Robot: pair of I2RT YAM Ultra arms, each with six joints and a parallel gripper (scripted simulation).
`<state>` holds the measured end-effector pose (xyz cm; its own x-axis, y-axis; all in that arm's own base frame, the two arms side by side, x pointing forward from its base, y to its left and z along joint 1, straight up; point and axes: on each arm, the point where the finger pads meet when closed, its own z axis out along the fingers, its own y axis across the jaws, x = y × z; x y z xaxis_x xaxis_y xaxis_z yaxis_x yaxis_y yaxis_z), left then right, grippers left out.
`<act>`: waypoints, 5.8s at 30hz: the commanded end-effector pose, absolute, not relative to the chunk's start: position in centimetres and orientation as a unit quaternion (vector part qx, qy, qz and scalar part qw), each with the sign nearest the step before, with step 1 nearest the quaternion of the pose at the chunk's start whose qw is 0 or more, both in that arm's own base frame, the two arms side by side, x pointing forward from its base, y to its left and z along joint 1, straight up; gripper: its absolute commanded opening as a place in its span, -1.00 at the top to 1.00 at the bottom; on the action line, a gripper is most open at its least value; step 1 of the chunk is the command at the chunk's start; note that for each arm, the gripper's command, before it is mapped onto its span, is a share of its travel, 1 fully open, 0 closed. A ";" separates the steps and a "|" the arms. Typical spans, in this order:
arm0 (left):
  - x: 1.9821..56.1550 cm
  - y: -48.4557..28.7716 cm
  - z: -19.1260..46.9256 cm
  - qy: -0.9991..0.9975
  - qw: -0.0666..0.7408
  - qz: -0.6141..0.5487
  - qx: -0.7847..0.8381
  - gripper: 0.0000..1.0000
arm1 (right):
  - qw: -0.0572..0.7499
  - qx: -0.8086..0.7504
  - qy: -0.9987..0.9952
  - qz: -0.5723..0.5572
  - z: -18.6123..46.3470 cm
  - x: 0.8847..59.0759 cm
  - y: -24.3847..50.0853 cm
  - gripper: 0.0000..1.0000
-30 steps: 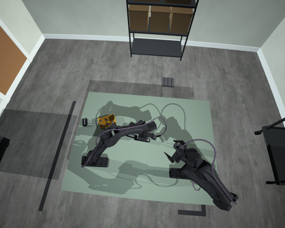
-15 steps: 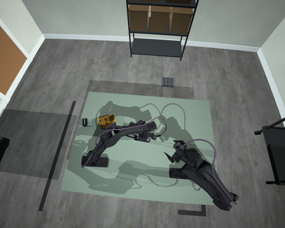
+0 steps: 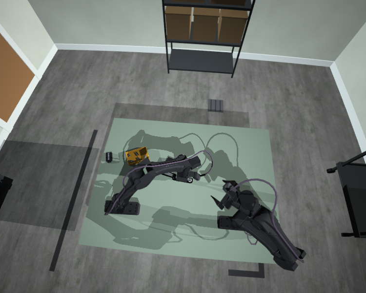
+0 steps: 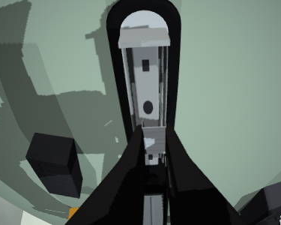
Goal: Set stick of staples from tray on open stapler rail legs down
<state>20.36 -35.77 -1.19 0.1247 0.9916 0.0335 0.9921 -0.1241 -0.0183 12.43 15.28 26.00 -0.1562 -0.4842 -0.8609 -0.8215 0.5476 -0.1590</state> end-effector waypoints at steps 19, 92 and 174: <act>20.4 -38.6 2.8 -0.648 -0.035 0.015 -0.761 0.88 | 0.488 -0.438 0.734 0.181 26.6 12.3 15.1 -1.00; 21.3 -36.8 1.5 -0.662 -0.016 0.002 -0.750 0.88 | 0.488 -0.438 0.734 0.181 26.6 12.3 15.1 -1.00; 20.3 -37.1 -1.9 -0.650 -0.007 -0.006 -0.760 0.88 | 0.488 -0.438 0.734 0.181 26.6 12.3 15.1 -1.00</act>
<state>20.55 -36.76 -1.41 0.1478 0.9890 -0.0009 0.9890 -0.1478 0.0039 12.43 15.28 26.00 -0.1562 -0.4842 -0.8609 -0.8215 0.5476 -0.1590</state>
